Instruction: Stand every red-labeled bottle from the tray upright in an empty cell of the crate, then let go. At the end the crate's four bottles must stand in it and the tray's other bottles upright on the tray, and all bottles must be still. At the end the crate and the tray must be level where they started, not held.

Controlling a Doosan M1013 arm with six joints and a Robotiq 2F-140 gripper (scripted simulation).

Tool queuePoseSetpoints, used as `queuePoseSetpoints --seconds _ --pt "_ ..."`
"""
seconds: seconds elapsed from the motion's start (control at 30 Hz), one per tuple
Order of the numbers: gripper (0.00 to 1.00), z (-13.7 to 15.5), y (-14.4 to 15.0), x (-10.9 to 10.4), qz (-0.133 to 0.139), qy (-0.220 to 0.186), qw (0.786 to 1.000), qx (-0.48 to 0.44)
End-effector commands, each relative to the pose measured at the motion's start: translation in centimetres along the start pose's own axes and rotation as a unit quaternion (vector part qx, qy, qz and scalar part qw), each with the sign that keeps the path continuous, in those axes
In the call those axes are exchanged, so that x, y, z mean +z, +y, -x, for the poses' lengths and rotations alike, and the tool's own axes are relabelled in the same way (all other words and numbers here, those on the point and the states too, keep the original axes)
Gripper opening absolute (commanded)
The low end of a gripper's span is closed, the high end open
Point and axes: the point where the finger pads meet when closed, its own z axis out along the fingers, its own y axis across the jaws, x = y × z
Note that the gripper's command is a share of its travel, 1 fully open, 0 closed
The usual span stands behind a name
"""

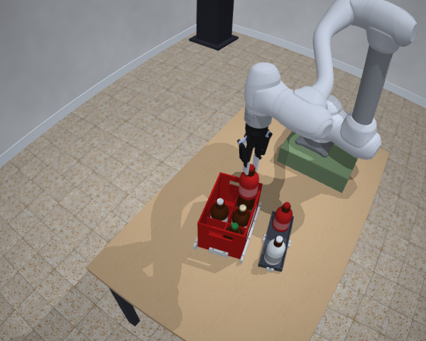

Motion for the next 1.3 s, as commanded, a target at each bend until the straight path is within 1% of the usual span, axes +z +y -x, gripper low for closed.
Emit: queuePoseSetpoints --seconds 0.0,0.83,1.27 --pt "0.00 0.6 0.3 0.0 0.000 0.000 1.000 0.000" --pt "0.00 4.9 2.1 0.0 0.000 0.000 1.000 0.000" --pt "0.00 6.4 2.7 0.0 0.000 0.000 1.000 0.000"
